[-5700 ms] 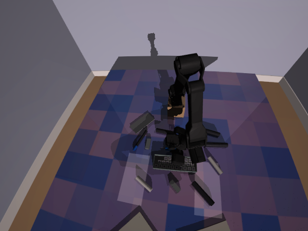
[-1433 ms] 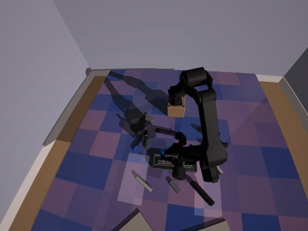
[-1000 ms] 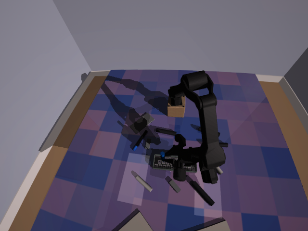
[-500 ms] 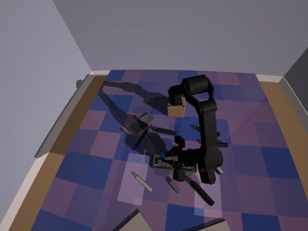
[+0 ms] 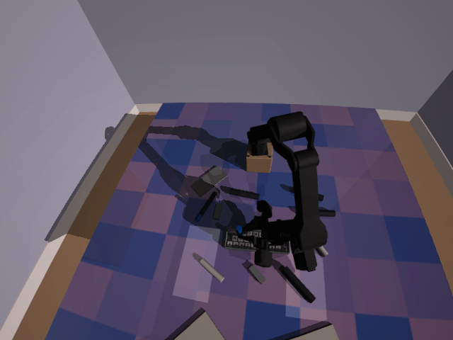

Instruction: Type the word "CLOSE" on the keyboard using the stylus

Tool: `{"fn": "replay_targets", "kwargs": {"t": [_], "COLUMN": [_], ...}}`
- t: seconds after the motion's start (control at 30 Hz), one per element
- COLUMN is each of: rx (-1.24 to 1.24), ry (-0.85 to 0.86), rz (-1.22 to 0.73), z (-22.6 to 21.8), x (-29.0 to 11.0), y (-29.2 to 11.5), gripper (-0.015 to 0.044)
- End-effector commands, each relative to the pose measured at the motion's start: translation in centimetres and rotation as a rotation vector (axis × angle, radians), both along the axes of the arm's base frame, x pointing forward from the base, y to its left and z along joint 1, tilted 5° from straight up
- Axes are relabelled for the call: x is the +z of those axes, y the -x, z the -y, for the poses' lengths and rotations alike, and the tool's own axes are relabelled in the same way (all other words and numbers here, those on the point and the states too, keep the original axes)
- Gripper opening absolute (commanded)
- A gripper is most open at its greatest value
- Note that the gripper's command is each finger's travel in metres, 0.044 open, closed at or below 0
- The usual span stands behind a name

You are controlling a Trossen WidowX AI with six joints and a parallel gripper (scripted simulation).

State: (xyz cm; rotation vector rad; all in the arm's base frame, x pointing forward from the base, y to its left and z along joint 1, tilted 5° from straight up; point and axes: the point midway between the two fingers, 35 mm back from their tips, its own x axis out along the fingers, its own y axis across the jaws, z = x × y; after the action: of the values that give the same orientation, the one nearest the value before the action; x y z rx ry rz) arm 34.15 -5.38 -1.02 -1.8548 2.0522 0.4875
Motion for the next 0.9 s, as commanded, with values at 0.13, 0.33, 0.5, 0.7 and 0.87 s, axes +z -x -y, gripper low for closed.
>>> {"fn": "replay_targets", "kwargs": {"t": [0.13, 0.33, 0.5, 0.7, 0.87], "rx": [0.004, 0.004, 0.004, 0.004, 0.004], "ry": [0.005, 0.005, 0.005, 0.005, 0.005], "rz": [-0.006, -0.006, -0.006, -0.006, -0.006], "z": [0.06, 0.09, 0.11, 0.12, 0.13], "x": [-0.14, -0.13, -0.31, -0.61, -0.78], "y": [-0.01, 0.07, 0.09, 0.11, 0.11], "gripper": [0.0081, 0.0081, 0.0081, 0.0081, 0.0081]}}
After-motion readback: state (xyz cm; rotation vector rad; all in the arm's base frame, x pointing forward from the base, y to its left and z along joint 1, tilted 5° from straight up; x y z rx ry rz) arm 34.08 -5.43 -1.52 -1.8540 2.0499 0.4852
